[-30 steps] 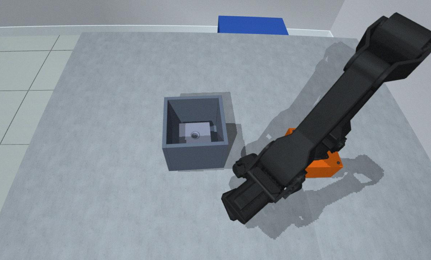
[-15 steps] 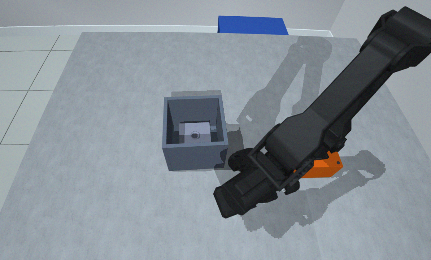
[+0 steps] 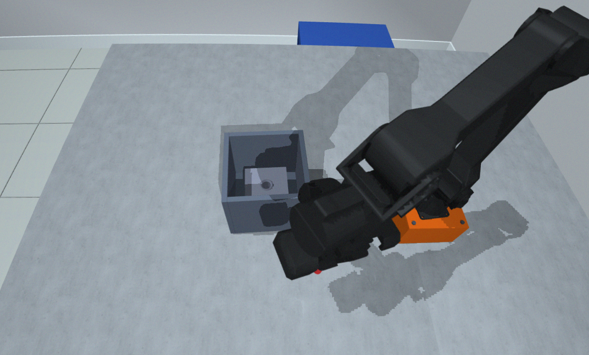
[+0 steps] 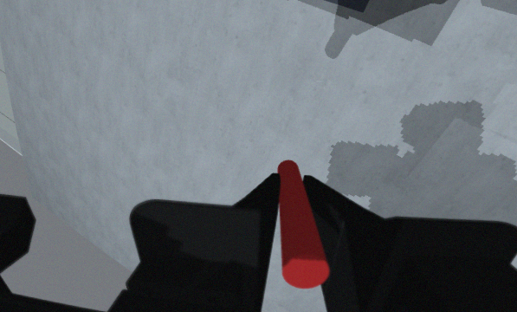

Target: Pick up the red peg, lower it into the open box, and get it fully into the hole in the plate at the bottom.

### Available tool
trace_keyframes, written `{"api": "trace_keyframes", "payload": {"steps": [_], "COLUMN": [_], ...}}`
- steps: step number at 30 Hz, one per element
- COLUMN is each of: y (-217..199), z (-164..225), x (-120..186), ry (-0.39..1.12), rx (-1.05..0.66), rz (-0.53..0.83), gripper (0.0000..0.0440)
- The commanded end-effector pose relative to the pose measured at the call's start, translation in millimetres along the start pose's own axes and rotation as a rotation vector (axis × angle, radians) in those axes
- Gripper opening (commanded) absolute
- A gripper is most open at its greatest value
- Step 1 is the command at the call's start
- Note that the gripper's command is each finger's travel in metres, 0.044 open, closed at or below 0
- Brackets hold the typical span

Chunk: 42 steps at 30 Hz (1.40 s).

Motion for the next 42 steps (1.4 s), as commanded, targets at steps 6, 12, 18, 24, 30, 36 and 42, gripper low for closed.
{"api": "trace_keyframes", "payload": {"steps": [6, 12, 18, 24, 30, 36, 42], "y": [20, 28, 32, 33, 34, 34, 36], "z": [-21, -41, -61, -80, -98, -113, -127], "x": [33, 46, 53, 55, 56, 54, 51], "ry": [-0.028, -0.06, -0.093, -0.12, -0.14, -0.151, -0.154], "rx": [0.006, 0.0, -0.013, -0.028, -0.041, -0.051, -0.056], "rz": [-0.052, -0.058, -0.055, -0.042, -0.022, -0.001, 0.018], "gripper": [0.0, 0.0, 0.0, 0.0, 0.0, 0.0, 0.0]}}
Point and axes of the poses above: the point midway between the two fingers, 35 mm back from their tips, its own x axis back along the fingers, its own y axis across the jaws, z = x × y, the point moved 3 cm from there along x, back along the fingers, and after that the axes turned 8 degrees about -x, right-handed, at the moved point
